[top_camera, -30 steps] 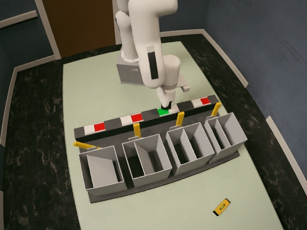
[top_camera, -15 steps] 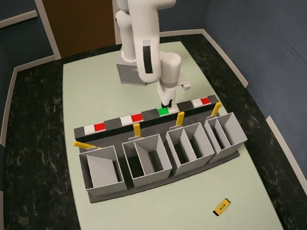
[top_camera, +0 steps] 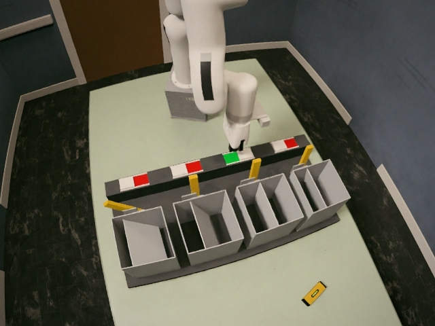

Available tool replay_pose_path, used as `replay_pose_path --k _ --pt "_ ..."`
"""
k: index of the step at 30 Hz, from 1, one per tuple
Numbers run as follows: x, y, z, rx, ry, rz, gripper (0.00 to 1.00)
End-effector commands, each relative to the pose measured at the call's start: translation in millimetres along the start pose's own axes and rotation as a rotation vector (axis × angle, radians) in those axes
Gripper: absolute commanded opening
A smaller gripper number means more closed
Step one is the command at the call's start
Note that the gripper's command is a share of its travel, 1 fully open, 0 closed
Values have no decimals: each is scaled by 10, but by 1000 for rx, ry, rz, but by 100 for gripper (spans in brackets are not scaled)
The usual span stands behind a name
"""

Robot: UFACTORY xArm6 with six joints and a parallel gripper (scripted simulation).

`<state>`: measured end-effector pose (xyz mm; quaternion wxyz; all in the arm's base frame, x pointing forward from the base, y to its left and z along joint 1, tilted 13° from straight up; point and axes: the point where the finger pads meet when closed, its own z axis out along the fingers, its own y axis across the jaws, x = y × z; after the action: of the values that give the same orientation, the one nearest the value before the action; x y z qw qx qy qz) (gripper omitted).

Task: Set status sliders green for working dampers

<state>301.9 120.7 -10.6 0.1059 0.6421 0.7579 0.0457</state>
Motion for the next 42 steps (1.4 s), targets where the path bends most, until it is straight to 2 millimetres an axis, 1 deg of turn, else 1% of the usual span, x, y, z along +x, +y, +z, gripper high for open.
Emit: replay_pose_path --k 1,8,17,21,23,25,27,32,42 --pt "2 12 -108 1 1 0 0" --pt "2 12 -269 1 1 0 0" --pt "-2 12 -296 1 1 0 0" --pt "-90 15 -291 2 1 0 0" --pt "-201 16 -286 2 1 0 0" --pt "-364 11 -279 1 1 0 0" --pt "-364 11 -279 1 1 0 0" --pt "-844 10 -275 1 1 0 0" --pt "-1631 18 -280 2 0 0 0"
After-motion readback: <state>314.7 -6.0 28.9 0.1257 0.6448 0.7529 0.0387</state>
